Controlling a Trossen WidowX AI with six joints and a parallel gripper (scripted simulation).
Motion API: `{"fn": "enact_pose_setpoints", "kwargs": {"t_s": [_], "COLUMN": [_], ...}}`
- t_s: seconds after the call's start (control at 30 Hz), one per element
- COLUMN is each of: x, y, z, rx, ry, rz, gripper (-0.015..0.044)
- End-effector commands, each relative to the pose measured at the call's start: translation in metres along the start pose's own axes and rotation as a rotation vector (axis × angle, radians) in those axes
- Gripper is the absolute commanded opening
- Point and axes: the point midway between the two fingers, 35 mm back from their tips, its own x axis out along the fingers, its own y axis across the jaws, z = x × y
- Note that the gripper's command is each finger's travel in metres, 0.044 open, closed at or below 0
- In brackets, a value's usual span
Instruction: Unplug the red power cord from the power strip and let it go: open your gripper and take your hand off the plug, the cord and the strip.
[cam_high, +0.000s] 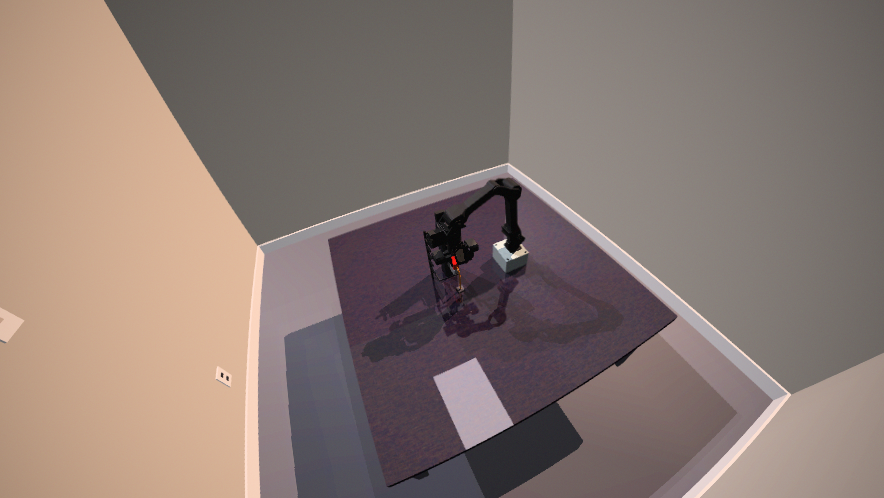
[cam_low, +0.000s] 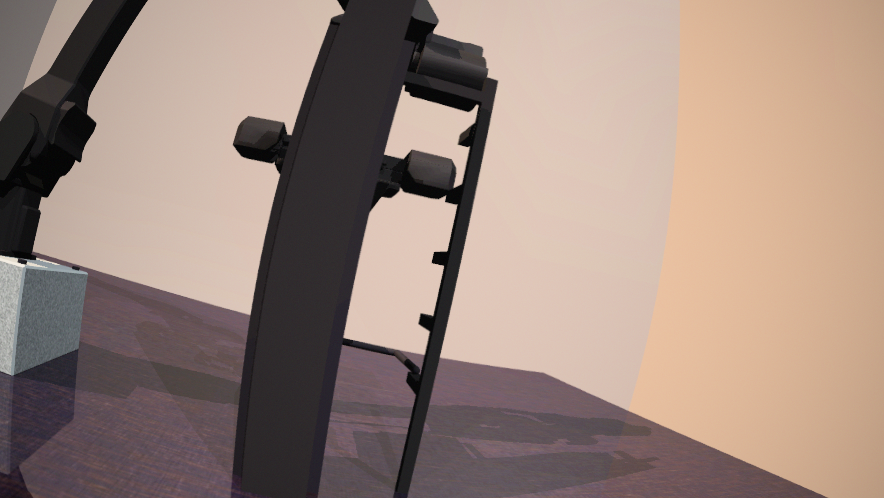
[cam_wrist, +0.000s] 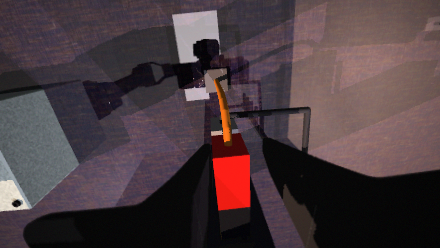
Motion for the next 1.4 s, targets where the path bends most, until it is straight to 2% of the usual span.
{"fn": "enact_pose_setpoints", "kwargs": {"t_s": [0.0, 0.93, 1.07, 1.37], "x": [0.001, 0.013, 0.011, 0.011], "y": [0.002, 0.004, 0.002, 0.002], "z": [-0.007, -0.021, -0.021, -0.021], "rx": [-0.003, -0.003, 0.001, 0.001], "ry": [-0.004, -0.003, 0.002, 0.002], "rz": [0.007, 0.007, 0.003, 0.003], "gripper": [0.0160, 0.0160, 0.0055, 0.0000]}}
